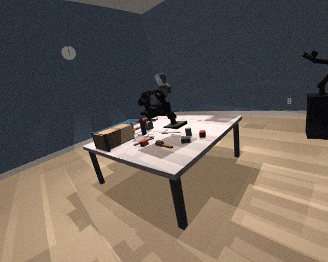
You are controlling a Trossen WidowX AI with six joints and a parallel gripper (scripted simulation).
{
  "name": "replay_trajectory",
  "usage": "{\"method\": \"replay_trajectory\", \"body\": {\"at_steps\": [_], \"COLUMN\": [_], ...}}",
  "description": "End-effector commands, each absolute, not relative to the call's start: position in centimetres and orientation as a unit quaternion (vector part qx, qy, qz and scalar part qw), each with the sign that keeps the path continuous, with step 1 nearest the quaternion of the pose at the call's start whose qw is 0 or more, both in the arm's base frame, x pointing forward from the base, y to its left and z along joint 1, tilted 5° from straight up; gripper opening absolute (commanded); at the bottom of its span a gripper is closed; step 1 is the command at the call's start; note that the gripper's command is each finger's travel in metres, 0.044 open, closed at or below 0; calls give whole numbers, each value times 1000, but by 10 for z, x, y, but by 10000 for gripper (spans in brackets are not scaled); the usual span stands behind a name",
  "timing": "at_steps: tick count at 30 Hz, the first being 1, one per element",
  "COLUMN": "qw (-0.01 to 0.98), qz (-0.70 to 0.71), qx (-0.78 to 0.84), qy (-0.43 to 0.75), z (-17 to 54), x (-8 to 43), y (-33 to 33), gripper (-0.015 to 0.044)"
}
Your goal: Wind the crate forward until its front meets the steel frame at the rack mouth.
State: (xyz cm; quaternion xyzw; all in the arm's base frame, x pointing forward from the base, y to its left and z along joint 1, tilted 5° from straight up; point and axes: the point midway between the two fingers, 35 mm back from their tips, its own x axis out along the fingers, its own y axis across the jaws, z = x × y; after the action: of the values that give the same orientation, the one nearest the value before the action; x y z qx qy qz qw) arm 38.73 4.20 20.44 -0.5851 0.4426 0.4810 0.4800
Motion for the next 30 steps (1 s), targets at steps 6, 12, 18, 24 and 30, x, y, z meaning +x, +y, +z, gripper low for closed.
{"method": "replay_trajectory", "body": {"at_steps": [6,12,18,24,30], "qw": [529,543,556,567,577], "qz": [428,407,386,364,345], "qx": [-561,-550,-539,-527,-512], "qy": [472,487,502,518,535], "z": [220,225,229,233,234], "x": [375,362,347,328,307], "y": [-15,-50,-82,-111,-139], "gripper": [0,0,0,0,0]}}
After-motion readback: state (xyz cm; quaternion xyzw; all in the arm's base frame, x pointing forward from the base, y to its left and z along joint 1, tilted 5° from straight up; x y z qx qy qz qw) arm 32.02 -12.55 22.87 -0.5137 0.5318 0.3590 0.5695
